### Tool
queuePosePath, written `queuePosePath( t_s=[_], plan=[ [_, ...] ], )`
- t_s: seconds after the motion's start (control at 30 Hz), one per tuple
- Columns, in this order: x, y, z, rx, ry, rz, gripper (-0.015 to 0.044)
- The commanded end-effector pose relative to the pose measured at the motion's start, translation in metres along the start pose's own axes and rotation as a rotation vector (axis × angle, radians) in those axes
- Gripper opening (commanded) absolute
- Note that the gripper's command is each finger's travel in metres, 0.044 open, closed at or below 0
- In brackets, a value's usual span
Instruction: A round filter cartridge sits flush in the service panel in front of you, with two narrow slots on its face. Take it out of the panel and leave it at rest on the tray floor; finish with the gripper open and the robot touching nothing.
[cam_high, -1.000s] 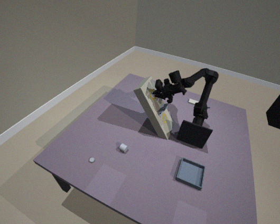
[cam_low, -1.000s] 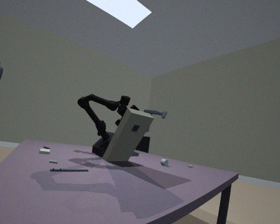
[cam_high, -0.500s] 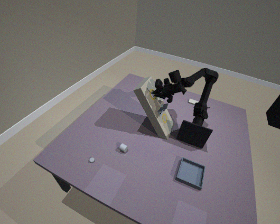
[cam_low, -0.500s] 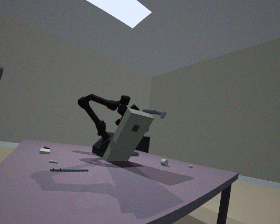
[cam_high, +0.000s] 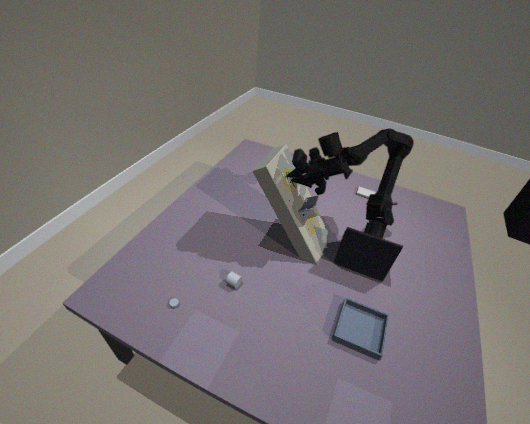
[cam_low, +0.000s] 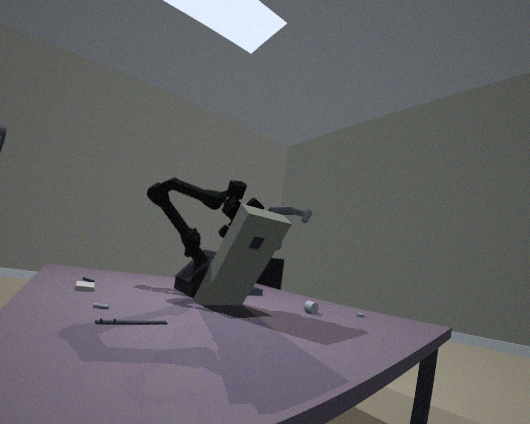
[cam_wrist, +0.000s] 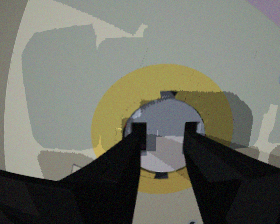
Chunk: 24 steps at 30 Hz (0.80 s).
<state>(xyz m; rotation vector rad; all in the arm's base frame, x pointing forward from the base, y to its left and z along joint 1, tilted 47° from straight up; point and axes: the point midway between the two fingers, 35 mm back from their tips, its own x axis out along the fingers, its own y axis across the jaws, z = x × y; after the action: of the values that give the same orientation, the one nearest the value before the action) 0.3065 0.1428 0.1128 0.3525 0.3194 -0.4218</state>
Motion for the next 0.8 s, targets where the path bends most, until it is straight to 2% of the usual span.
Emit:
queuePosePath(
  t_s=[0.0,0.77],
  plan=[
    [0.0003,-0.0016,-0.002,-0.007,0.004,0.001,0.0112],
    [0.0003,-0.0028,-0.0027,-0.007,0.004,0.001,0.0112]
  ],
)
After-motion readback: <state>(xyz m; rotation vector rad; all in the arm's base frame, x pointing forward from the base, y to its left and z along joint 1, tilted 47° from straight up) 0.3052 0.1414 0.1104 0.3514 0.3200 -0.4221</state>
